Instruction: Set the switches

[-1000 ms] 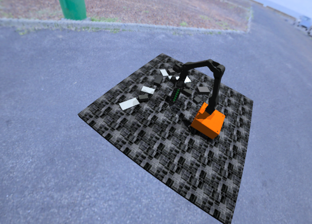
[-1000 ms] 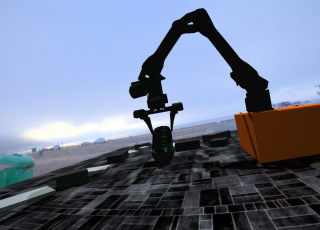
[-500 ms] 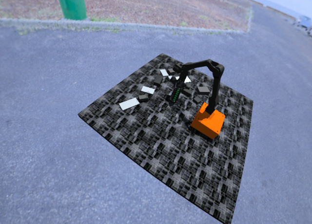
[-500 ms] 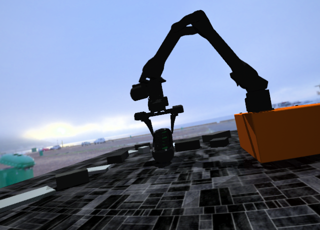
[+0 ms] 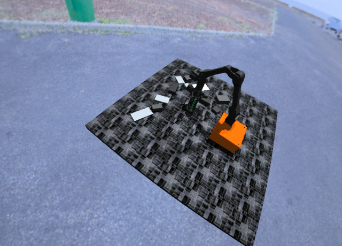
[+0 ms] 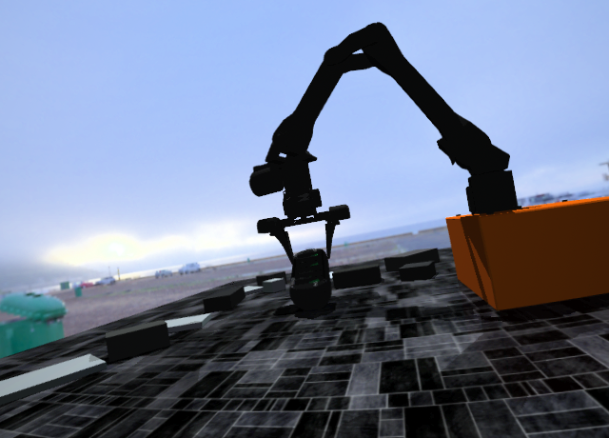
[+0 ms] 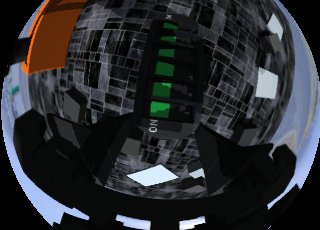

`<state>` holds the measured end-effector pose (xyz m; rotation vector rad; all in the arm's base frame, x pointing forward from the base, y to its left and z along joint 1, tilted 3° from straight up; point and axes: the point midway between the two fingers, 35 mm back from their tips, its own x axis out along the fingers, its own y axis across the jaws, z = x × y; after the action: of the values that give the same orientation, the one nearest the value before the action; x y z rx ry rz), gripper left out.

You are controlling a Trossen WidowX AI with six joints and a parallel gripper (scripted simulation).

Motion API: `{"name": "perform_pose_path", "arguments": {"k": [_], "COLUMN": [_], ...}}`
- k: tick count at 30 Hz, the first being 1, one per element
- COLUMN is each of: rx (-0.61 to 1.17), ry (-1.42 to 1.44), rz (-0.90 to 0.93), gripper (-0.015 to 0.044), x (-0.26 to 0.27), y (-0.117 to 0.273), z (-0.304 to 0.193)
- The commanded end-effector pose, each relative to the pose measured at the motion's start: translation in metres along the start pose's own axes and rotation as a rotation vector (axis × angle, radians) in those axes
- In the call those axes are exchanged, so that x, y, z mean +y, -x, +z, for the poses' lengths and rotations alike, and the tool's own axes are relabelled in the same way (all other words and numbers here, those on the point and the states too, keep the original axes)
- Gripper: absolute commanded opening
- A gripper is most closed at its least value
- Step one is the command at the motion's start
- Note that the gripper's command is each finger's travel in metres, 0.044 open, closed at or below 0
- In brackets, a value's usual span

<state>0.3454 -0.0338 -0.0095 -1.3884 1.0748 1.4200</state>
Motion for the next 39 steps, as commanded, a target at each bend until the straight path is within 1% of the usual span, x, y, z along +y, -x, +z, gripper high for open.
{"name": "perform_pose_path", "arguments": {"k": [1,39], "rx": [-0.003,-0.003], "ry": [0.006,0.006], "rz": [0.006,0.006], "gripper": [0.0338,0.0338], "x": [0.001,0.001], "y": [-0.005,-0.031], "z": [0.001,0.001]}}
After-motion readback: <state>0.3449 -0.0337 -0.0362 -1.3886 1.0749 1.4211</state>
